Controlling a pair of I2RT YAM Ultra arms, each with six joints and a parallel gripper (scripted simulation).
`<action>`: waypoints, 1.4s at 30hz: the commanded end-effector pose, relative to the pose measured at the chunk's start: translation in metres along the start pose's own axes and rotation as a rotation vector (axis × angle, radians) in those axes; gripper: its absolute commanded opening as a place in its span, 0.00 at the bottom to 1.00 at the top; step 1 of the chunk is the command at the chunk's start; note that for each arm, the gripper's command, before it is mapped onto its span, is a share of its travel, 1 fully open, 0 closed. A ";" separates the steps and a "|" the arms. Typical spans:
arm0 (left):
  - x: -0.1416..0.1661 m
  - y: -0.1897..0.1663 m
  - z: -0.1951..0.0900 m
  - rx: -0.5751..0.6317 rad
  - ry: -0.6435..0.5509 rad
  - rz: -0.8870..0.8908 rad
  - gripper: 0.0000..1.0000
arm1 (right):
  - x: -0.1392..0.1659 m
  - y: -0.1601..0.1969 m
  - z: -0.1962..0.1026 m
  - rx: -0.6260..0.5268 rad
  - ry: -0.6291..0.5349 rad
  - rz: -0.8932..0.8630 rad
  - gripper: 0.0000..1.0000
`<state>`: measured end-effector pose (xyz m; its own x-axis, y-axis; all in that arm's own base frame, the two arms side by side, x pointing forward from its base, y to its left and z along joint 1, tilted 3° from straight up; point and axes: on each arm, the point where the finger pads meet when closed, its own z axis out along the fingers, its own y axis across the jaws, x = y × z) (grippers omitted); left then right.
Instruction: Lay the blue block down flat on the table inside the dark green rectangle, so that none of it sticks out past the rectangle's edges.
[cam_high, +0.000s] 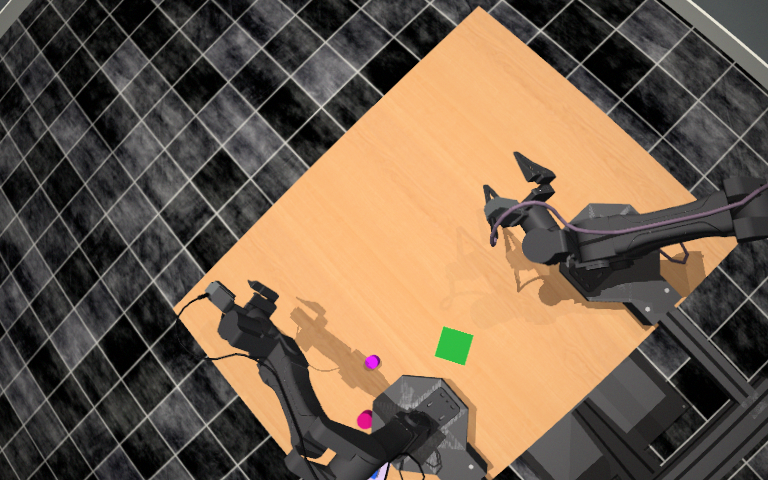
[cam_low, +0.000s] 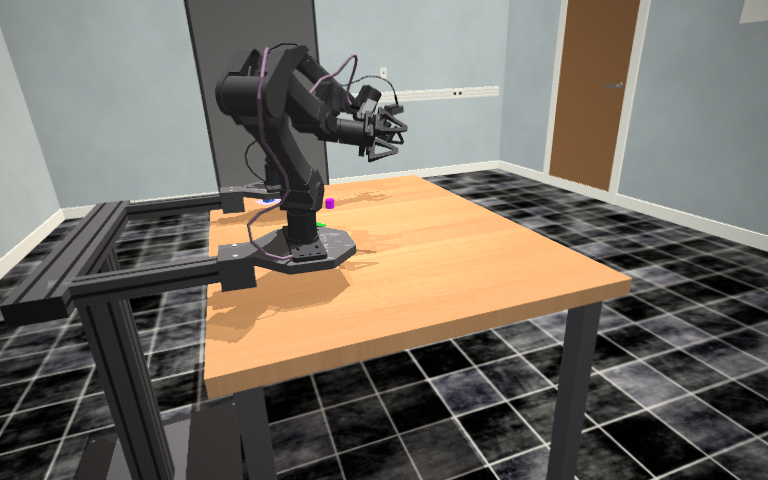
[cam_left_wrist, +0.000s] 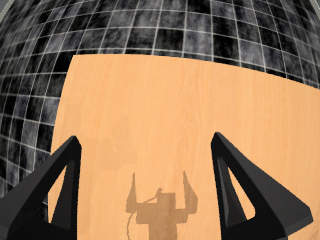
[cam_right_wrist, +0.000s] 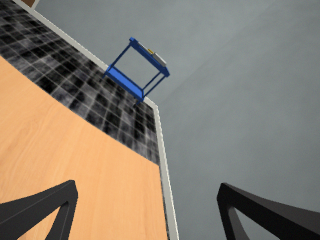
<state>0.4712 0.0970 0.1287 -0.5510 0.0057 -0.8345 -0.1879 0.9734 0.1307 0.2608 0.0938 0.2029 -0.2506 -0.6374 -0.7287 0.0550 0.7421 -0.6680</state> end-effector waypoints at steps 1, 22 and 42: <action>-0.005 0.001 -0.002 -0.001 -0.014 -0.001 1.00 | -0.002 -0.001 0.000 0.002 -0.003 0.008 1.00; -0.006 0.006 -0.005 -0.039 -0.026 -0.035 1.00 | -0.013 0.020 -0.003 -0.104 -0.038 0.017 1.00; 0.062 0.034 -0.059 -0.350 0.046 -0.298 1.00 | -0.140 0.205 -0.156 -1.055 -0.278 0.027 1.00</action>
<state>0.4039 0.1105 0.1123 -0.5026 -0.2076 -0.8392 -0.4954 0.8647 0.0827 0.1799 0.3211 0.1819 -0.0165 -0.6065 -0.7949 -0.7232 0.5562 -0.4094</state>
